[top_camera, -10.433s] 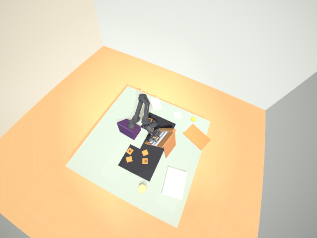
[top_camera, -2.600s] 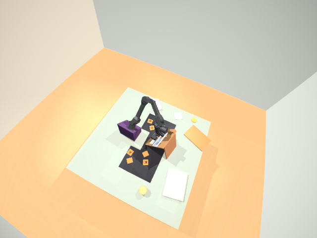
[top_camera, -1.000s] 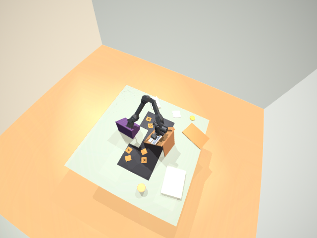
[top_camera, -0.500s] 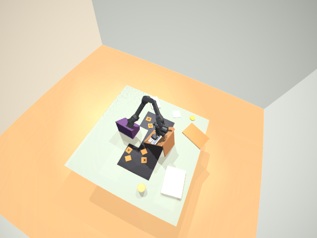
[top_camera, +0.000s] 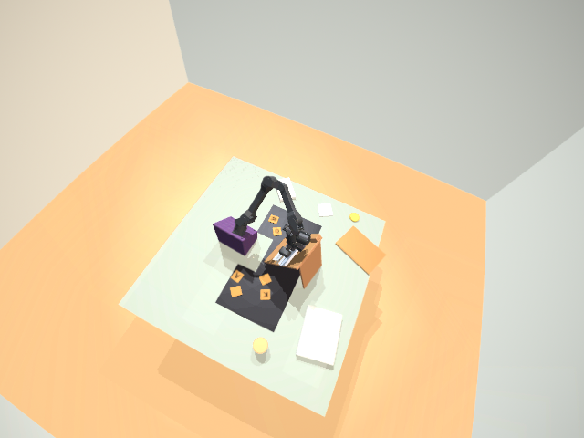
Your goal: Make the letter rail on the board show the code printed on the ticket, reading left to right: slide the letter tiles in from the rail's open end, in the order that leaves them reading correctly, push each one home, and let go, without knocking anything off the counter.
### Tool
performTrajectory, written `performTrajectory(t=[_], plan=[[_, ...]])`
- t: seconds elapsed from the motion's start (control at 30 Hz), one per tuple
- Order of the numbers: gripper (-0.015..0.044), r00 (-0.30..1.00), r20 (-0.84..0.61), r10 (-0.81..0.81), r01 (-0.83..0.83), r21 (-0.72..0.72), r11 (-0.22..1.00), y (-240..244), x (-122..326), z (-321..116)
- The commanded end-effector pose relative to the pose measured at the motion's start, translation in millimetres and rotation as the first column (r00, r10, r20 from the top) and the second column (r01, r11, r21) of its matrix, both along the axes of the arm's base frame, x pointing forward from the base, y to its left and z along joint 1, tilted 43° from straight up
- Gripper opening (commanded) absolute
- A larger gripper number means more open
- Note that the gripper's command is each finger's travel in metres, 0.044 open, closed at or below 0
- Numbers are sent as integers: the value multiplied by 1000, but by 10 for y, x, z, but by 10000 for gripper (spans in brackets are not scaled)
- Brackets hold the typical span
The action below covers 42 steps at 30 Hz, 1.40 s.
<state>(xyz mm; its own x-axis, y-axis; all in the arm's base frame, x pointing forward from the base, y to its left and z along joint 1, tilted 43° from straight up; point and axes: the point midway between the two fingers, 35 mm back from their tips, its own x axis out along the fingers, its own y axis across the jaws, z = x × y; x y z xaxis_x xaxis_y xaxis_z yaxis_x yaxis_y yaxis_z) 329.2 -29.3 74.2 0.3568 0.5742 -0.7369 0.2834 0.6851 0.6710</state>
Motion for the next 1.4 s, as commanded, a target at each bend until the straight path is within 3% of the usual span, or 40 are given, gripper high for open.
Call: performTrajectory(t=[0.0, 1.37], plan=[[0, 1000, 0, -3, 3, 0, 1000, 12, -4, 12], [0, 1000, 0, -3, 3, 0, 1000, 76, 46, 91]])
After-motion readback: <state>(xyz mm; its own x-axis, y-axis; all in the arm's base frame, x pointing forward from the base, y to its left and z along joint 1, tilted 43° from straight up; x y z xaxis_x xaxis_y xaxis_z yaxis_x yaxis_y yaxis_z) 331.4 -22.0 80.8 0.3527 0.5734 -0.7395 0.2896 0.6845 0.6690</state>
